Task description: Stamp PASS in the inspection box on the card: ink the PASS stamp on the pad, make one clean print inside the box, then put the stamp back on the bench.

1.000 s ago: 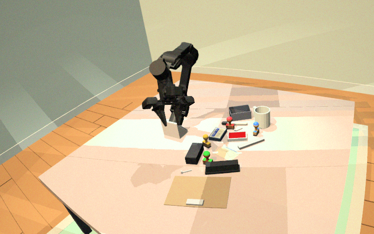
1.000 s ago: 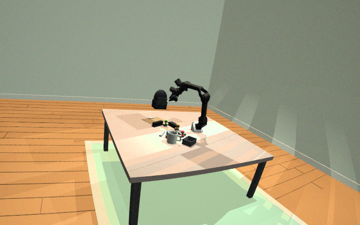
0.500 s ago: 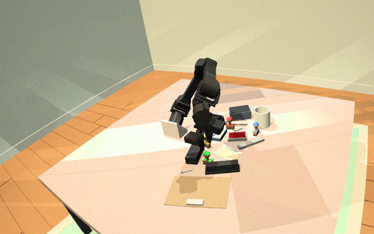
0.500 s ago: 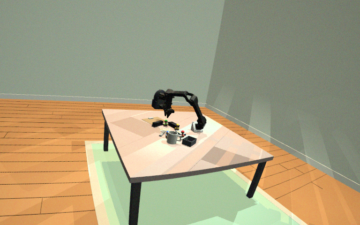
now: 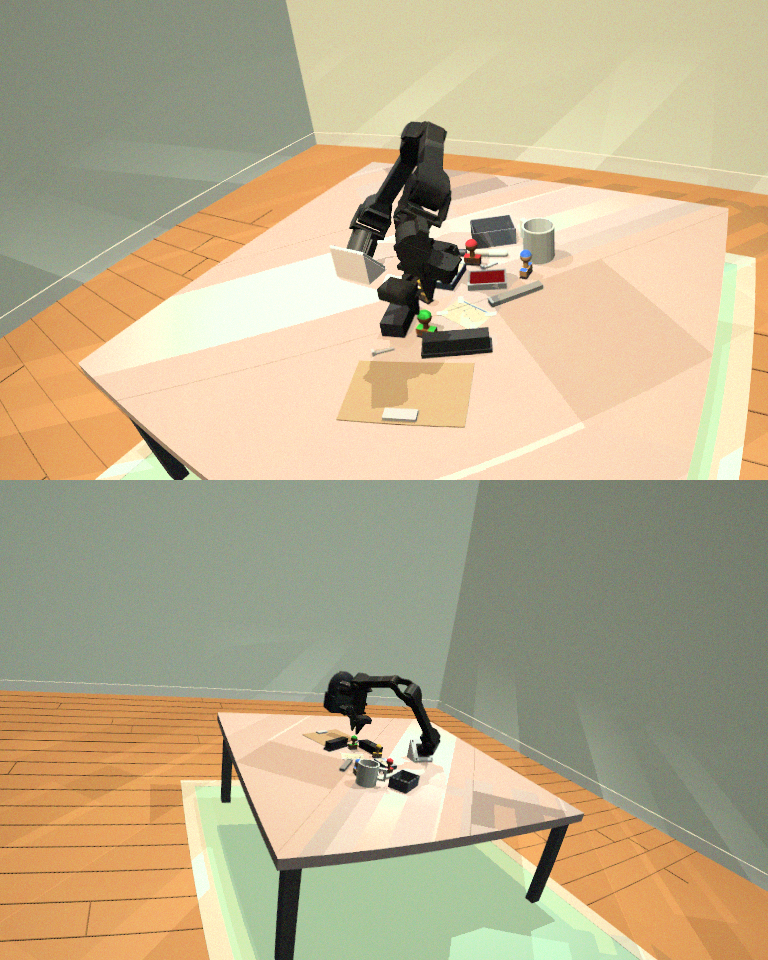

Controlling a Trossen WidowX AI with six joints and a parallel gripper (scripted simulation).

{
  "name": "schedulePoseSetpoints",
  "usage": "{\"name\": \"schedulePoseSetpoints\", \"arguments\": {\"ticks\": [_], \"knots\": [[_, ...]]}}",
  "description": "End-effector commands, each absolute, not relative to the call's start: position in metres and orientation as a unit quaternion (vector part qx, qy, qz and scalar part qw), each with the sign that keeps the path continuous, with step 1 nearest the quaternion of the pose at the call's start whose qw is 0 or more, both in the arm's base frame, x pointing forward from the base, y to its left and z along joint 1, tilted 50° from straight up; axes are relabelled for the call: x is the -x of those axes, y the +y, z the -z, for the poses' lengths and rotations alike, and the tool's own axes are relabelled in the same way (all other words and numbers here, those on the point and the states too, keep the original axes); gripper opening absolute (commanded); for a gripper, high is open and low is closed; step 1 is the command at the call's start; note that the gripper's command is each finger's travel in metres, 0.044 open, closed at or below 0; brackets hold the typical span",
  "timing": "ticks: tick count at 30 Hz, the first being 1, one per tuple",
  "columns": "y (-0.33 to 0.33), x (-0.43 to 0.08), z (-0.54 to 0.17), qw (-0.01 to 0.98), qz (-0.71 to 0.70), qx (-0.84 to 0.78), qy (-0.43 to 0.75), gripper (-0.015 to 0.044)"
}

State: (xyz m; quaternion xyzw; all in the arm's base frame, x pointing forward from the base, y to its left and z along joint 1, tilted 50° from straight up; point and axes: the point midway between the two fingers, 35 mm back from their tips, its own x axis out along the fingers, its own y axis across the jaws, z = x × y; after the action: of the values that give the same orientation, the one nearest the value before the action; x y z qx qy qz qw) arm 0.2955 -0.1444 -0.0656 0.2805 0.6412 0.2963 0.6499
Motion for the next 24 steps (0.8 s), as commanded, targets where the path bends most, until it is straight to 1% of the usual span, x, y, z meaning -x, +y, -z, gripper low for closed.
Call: {"name": "schedulePoseSetpoints", "arguments": {"ticks": [1, 24], "knots": [[-0.137, -0.296, 0.07, 0.648, -0.298, -0.284, 0.641, 0.023], [-0.109, -0.294, 0.094, 0.648, -0.299, -0.284, 0.641, 0.023]]}}
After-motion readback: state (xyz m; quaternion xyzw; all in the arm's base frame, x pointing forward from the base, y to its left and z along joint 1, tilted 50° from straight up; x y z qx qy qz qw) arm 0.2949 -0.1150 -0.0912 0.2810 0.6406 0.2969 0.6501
